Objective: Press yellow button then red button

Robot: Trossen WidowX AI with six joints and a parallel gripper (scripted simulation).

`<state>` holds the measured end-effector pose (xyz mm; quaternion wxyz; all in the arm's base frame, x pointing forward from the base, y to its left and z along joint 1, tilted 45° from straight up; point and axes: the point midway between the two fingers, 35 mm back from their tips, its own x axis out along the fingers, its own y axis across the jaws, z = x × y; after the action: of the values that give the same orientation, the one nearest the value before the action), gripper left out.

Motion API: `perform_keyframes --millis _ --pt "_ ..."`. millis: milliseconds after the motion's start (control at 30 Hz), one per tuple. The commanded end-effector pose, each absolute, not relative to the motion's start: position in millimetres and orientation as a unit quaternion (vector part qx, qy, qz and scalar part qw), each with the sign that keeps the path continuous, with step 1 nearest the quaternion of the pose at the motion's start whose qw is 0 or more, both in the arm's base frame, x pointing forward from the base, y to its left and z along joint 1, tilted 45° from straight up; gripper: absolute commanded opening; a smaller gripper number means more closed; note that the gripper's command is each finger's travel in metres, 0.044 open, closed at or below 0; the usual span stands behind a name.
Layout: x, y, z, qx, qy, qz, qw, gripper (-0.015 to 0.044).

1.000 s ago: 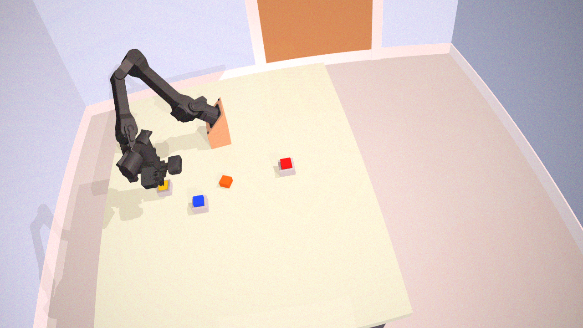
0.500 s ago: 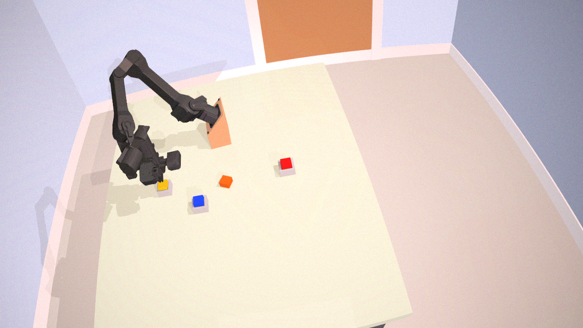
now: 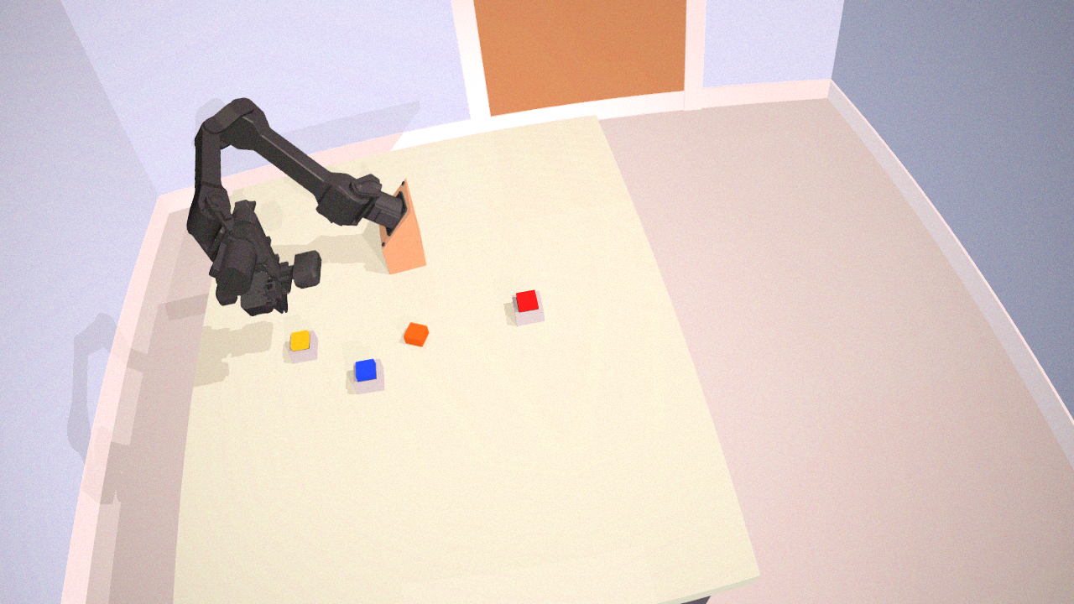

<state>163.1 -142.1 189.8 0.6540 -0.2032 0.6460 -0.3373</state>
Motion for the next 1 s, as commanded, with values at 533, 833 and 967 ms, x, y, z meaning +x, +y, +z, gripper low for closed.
perform_keyframes --millis 533,833,967 --pt "263.8 -37.8 107.9 -0.177 0.672 -0.275 0.665 0.0020" --pt "284.4 61.9 20.3 -0.177 0.673 -0.289 0.658 0.0020" --pt "274.3 101.1 -21.5 -0.183 0.668 -0.303 0.655 0.0020"
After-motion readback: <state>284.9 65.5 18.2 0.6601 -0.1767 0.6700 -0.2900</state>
